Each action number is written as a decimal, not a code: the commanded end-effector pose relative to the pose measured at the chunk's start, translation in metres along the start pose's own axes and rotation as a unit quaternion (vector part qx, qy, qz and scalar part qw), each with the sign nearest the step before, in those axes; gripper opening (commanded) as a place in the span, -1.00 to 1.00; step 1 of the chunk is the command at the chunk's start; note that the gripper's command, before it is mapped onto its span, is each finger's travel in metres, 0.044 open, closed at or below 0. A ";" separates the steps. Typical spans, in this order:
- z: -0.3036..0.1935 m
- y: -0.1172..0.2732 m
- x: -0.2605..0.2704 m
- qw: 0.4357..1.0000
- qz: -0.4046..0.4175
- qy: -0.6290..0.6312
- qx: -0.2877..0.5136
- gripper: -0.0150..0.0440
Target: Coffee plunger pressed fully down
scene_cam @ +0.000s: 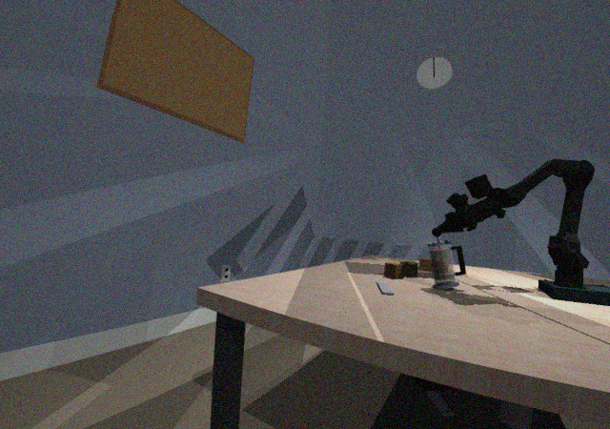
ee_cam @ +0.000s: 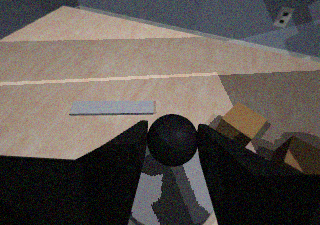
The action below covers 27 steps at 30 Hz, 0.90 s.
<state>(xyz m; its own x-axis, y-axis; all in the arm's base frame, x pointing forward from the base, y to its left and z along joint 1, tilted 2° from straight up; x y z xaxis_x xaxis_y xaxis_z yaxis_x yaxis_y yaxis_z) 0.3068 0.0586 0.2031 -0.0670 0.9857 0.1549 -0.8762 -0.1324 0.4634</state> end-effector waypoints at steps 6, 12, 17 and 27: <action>-0.002 -0.003 -0.001 1.000 -0.002 0.004 0.010 -0.08; -0.002 -0.004 -0.001 1.000 -0.002 0.004 0.010 -0.08; -0.002 -0.005 0.000 1.000 -0.002 0.004 0.010 -0.08; 0.001 -0.003 0.000 1.000 -0.001 0.000 0.002 -0.08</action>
<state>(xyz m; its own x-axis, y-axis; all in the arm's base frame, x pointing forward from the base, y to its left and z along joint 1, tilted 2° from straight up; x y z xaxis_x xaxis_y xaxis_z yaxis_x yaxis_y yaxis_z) 0.3100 0.0591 0.2030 -0.0665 0.9858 0.1540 -0.8746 -0.1319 0.4666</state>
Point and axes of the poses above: the point midway between the two fingers, 35 mm back from their tips, its own y axis back along the fingers, its own x axis across the jaws, z = x × y, the point moved 9 cm from there along y, back along the fingers, and after that the axes turned 12 degrees about -y, right-handed, at the moved point
